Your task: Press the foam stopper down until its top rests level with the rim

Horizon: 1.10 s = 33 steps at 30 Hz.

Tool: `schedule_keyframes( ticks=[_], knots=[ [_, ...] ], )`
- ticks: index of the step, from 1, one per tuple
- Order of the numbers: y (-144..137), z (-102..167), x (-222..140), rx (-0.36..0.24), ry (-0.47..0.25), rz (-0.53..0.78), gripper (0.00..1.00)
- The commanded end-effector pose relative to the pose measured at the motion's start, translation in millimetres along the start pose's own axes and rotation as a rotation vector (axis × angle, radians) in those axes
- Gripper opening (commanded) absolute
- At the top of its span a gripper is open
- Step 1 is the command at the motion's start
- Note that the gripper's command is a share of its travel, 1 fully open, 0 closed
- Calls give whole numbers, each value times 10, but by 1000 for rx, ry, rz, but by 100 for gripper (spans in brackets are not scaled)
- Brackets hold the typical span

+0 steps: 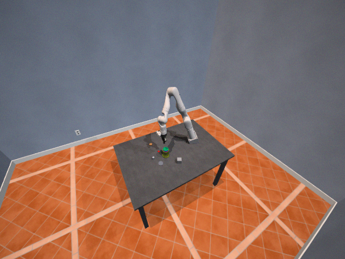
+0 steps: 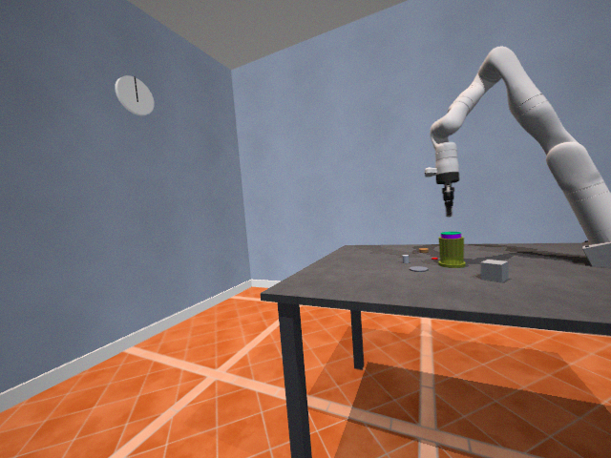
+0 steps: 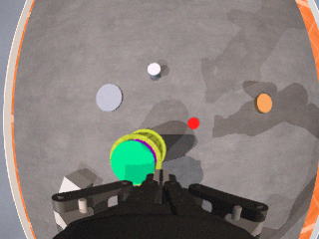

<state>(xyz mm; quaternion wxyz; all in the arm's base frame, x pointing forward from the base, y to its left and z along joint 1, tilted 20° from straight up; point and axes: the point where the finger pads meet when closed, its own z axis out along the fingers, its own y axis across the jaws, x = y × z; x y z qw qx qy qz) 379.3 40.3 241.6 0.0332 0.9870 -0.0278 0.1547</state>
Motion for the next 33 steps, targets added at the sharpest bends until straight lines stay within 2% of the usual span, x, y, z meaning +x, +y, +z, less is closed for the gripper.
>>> schedule_keyframes(
  ticks=[1, 33],
  knots=[
    [-17, 4, -3, 2, -1, -4, 0],
    [-176, 102, -1, -24, 5, -25, 0]
  ],
)
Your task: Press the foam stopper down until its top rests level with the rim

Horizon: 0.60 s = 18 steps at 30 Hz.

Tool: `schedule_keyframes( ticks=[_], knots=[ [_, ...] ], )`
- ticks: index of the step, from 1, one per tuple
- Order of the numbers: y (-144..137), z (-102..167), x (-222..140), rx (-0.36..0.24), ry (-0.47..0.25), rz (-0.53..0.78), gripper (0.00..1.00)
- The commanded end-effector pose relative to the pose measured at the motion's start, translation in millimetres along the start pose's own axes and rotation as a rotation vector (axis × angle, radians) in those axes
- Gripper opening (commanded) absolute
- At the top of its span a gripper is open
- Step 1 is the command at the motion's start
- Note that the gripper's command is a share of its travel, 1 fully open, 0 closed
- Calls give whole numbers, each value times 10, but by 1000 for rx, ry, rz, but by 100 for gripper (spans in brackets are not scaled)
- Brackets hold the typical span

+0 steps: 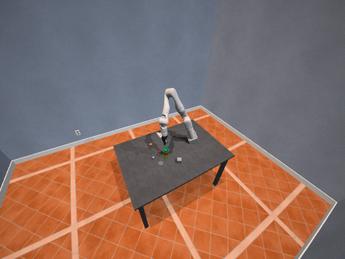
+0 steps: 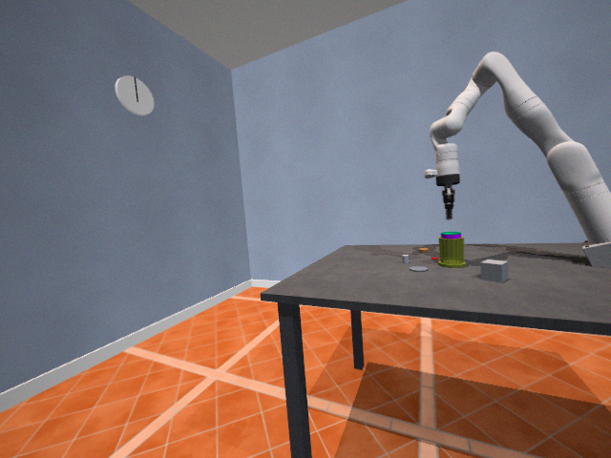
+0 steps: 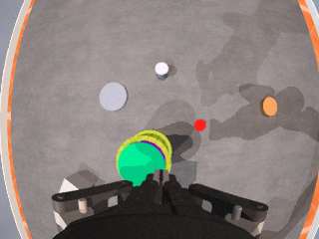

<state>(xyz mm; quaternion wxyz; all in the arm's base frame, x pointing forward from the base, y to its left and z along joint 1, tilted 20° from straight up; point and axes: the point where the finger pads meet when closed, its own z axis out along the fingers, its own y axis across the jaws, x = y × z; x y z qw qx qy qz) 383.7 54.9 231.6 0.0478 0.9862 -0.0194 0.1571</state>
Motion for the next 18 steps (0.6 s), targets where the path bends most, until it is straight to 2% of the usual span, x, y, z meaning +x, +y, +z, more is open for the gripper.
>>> schedule_keyframes(
  ticks=[1, 18],
  knots=[
    [-22, 3, -5, 3, -1, -5, 0],
    [-116, 59, -7, -11, 2, -17, 0]
  ],
)
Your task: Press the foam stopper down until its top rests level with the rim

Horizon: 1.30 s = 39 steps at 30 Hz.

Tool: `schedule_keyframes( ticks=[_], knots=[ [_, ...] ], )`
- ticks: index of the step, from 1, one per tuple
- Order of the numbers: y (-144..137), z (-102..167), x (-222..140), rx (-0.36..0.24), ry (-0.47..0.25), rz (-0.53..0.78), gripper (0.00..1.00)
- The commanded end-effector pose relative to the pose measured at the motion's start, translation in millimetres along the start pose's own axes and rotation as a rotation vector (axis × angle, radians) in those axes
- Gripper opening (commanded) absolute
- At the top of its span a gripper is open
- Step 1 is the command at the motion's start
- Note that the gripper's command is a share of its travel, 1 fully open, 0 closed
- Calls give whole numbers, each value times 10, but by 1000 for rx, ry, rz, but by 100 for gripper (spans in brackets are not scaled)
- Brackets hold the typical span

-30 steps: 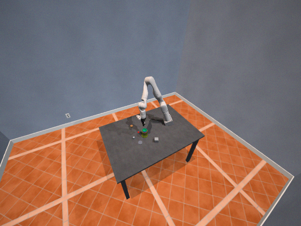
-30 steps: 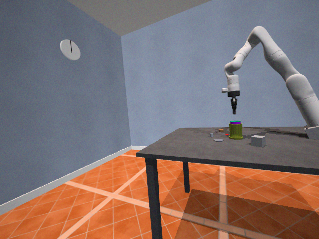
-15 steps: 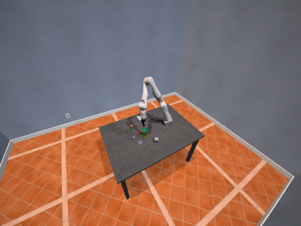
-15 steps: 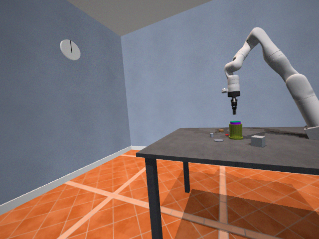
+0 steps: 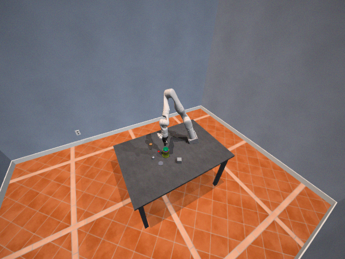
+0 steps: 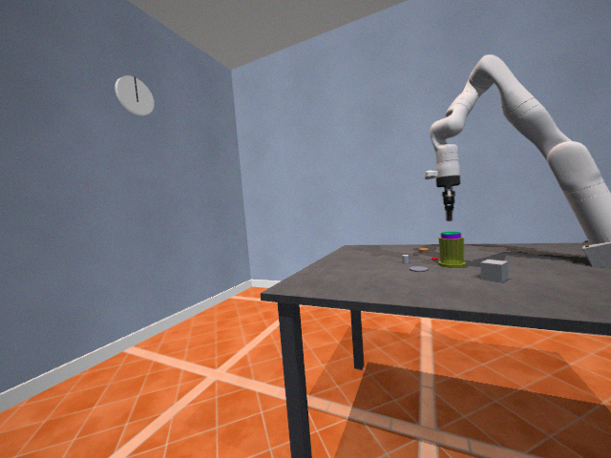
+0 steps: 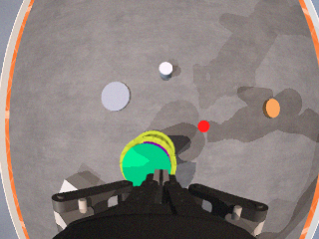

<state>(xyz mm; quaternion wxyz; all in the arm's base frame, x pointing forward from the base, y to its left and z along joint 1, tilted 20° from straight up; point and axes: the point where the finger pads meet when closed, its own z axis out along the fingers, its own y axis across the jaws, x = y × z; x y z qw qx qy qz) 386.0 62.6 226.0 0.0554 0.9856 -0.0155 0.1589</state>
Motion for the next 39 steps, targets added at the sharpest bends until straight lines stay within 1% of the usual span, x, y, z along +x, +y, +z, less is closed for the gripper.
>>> schedule_keyframes(
  ticks=[1, 16, 24, 39],
  knots=[
    [-34, 6, -9, 3, -2, -7, 0],
    [-84, 35, -12, -3, 0, -14, 0],
    [-186, 96, -21, -15, 3, -27, 0],
    [-196, 102, -22, -16, 4, -28, 0]
  ],
)
